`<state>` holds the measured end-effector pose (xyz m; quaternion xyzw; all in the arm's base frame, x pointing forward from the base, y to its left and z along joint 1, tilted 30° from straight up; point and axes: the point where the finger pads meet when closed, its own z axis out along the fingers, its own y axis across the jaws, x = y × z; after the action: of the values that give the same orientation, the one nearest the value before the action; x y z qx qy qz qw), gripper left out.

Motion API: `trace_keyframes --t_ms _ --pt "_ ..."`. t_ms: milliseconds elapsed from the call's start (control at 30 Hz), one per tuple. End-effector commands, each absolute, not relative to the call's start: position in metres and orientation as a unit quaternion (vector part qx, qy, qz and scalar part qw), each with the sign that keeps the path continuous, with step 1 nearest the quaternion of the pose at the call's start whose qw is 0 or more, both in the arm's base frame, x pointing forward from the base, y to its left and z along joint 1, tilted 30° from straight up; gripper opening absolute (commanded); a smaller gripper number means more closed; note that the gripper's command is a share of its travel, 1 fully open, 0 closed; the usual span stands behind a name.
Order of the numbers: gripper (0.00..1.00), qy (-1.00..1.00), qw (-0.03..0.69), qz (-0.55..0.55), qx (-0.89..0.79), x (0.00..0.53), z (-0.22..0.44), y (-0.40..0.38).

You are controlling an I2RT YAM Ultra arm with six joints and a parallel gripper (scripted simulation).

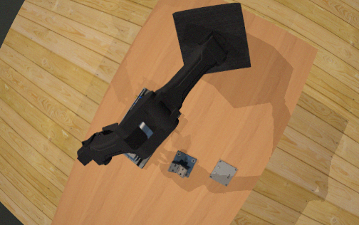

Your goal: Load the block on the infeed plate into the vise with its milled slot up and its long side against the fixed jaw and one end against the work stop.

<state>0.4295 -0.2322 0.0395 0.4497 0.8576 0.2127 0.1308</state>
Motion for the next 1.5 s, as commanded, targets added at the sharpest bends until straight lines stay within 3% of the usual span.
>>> trace_keyframes --t_ms 0,767,1467 --pt "0.00 0.802 0.145 0.218 0.537 0.425 0.057 -0.247" --pt "0.00 0.571 0.062 0.253 0.779 0.413 0.052 -0.242" --pt "0.00 0.555 0.066 0.257 0.789 0.417 0.060 -0.245"
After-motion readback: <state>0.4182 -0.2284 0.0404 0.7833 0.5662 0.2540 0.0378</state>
